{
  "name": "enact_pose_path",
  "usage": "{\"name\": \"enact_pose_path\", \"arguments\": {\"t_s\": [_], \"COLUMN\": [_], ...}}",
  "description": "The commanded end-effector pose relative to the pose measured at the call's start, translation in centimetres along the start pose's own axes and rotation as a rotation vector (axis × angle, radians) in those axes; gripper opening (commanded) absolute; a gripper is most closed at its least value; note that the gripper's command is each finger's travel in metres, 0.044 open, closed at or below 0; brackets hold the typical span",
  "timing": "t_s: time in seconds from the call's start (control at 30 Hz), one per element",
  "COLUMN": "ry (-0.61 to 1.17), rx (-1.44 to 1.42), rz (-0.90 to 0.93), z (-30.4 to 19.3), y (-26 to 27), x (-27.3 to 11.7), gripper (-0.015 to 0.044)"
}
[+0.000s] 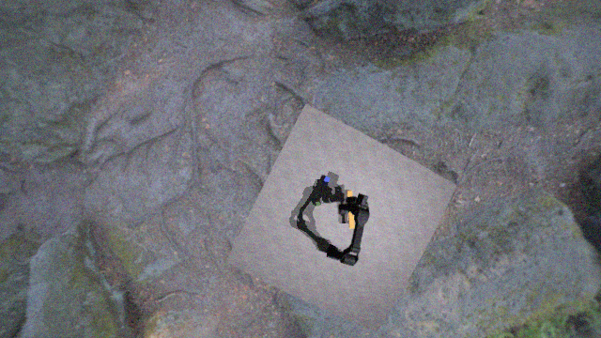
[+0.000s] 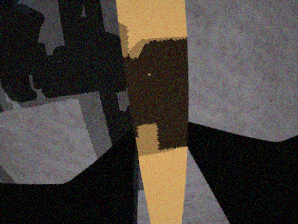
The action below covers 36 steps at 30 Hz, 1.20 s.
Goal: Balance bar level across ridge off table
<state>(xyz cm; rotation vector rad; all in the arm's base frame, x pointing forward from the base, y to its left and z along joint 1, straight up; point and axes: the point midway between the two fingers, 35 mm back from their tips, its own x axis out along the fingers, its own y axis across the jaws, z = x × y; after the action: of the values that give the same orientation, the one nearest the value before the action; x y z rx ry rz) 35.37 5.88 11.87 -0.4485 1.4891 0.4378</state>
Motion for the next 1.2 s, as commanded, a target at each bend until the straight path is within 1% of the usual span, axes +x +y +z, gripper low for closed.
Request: {"name": "enact_pose_path", "arguments": {"t_s": [0.0, 1.17], "ry": [-0.001, -0.001], "rx": [0.001, 0.001], "rz": [0.002, 0.002], "z": [0.01, -0.01], "y": [0.02, 0.02], "x": [0.05, 0.34], "gripper": [0.0000, 0.0000]}}
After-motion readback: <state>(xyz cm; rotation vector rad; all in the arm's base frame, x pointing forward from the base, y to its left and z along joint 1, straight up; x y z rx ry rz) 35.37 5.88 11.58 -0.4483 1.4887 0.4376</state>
